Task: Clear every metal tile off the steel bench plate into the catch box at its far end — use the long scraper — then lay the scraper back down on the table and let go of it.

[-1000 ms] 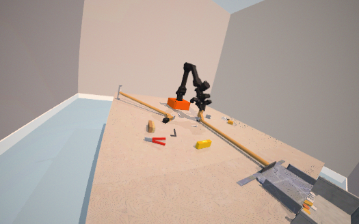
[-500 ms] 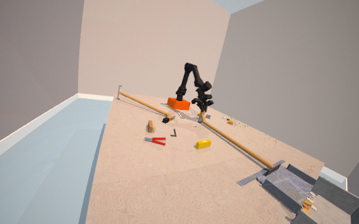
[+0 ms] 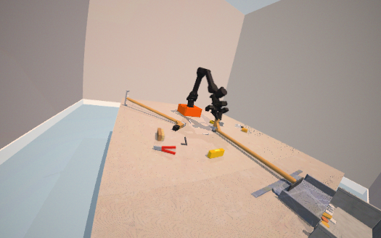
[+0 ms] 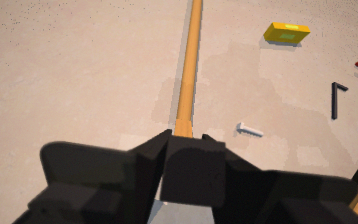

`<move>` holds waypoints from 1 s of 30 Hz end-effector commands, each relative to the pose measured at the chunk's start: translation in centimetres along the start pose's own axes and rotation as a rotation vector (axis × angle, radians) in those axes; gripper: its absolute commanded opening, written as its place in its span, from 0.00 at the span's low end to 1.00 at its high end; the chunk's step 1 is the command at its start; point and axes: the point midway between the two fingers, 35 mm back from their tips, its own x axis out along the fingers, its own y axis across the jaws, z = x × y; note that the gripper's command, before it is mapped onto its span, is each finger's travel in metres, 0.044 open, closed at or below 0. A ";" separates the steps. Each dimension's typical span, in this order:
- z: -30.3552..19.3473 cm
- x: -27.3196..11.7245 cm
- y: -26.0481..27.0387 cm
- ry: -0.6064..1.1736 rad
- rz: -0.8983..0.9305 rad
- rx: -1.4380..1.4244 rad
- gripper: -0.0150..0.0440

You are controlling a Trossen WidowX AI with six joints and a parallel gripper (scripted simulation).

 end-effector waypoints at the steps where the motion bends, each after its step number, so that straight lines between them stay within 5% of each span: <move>1: 0.6 0.4 0.1 -0.005 0.001 0.000 0.25; 30: 4.4 2.8 0.2 -0.008 0.001 0.000 0.25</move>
